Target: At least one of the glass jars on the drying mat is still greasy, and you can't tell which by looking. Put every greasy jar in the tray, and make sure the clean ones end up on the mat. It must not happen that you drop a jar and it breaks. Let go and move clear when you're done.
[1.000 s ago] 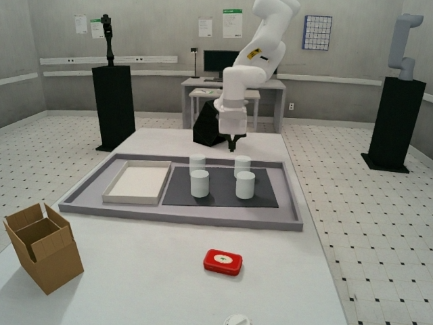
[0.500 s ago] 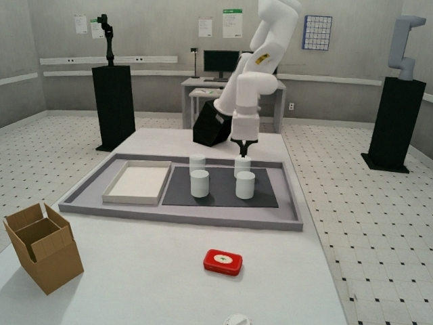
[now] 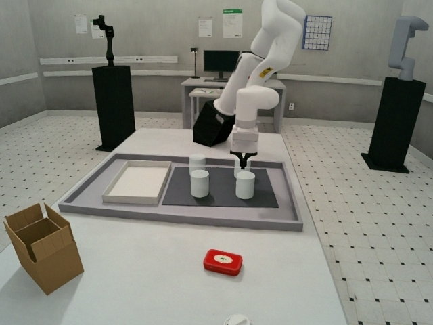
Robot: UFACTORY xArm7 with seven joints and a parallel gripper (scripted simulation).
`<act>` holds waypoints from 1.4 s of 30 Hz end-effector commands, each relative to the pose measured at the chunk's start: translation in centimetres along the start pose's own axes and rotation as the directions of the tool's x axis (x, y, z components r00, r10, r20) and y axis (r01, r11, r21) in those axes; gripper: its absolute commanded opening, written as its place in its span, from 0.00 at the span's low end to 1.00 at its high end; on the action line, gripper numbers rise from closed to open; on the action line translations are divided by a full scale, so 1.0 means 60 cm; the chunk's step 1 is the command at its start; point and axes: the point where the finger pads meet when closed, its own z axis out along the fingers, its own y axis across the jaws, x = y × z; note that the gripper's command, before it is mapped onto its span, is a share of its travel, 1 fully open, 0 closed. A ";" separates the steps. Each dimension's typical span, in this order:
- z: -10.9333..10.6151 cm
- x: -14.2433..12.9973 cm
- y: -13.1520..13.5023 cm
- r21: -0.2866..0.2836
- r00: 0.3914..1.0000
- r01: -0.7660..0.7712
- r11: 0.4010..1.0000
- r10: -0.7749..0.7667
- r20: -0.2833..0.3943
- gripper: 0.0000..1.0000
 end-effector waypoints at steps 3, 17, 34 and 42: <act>0.002 0.004 0.000 0.002 1.000 0.000 1.000 0.000 -0.007 0.00; 0.002 -0.005 0.000 0.002 1.000 0.000 1.000 0.000 -0.007 0.00; 0.002 -0.015 0.000 0.002 1.000 0.000 1.000 0.000 -0.007 0.00; 0.002 -0.019 0.000 0.002 1.000 0.000 1.000 0.000 -0.007 0.00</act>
